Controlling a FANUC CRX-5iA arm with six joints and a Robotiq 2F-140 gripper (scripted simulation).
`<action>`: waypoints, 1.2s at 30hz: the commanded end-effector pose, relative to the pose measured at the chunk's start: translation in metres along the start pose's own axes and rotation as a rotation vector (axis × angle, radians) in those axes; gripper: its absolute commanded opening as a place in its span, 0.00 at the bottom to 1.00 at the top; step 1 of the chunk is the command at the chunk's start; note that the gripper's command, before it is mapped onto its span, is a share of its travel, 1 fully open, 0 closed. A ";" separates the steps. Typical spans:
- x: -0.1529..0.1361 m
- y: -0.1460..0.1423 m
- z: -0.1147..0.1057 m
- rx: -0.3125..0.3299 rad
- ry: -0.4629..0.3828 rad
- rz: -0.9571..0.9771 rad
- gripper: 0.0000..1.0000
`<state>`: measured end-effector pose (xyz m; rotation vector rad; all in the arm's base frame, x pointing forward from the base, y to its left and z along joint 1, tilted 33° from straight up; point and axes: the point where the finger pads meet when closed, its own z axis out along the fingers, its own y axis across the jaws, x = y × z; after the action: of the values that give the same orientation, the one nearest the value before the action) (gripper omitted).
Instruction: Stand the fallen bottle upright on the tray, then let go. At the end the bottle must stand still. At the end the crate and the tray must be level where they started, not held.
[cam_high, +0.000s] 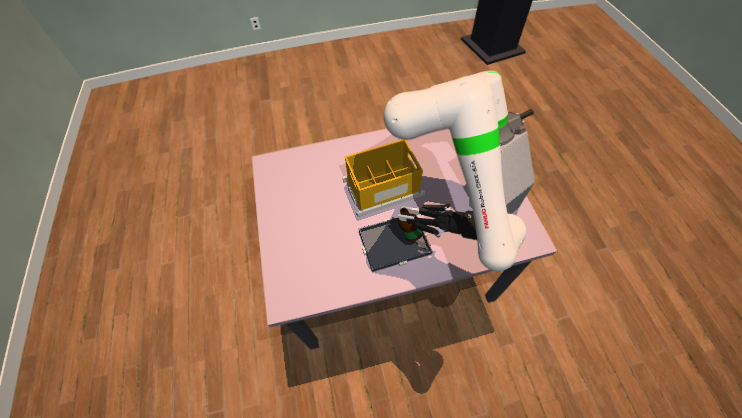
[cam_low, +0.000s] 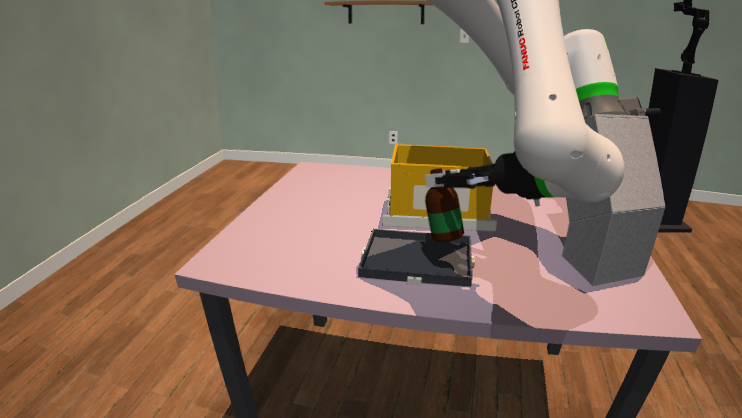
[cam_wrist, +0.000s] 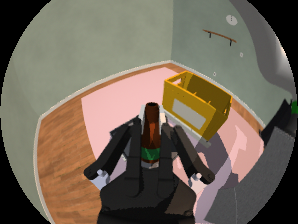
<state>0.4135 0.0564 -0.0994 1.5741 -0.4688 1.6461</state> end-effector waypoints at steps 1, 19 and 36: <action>0.000 0.000 0.000 0.000 0.000 0.000 0.00; 0.000 0.000 0.000 0.000 0.000 0.000 0.00; -0.005 0.000 0.002 0.000 0.000 0.000 0.00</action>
<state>0.4141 0.0542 -0.1028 1.5741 -0.4687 1.6460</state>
